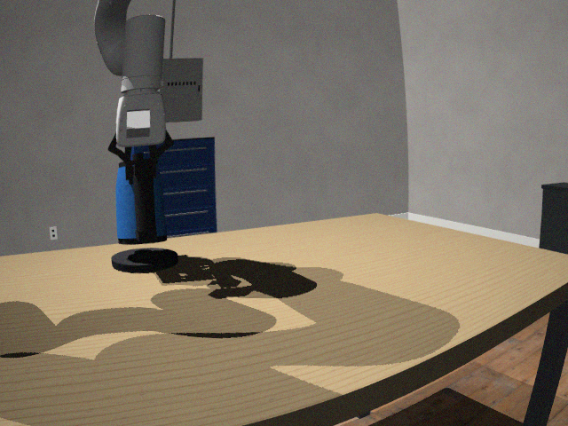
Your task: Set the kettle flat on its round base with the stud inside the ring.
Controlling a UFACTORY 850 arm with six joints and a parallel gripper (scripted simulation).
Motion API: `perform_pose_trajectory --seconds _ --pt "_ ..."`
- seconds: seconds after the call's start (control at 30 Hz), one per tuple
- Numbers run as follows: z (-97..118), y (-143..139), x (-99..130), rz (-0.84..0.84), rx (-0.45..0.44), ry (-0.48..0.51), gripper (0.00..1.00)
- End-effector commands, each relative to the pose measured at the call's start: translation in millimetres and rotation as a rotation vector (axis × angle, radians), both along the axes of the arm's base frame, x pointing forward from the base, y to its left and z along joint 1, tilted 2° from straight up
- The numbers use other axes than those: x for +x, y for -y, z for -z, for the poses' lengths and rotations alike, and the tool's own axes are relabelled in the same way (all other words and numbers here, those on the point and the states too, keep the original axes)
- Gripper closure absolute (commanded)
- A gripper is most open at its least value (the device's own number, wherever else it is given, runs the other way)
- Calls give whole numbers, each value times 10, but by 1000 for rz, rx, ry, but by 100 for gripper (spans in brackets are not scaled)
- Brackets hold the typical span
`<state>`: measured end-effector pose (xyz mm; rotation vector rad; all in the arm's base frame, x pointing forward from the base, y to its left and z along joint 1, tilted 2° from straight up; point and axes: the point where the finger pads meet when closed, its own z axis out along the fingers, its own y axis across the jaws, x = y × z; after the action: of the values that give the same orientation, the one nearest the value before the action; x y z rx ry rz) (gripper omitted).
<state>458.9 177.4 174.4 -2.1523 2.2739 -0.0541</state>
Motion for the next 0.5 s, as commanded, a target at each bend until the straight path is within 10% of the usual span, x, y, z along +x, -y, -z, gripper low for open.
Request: perform_pose_trajectory --seconds 0.0,0.47 --pt "-6 -4 8 0 1 2 100" --pt "137 -1 13 0 1 2 100"
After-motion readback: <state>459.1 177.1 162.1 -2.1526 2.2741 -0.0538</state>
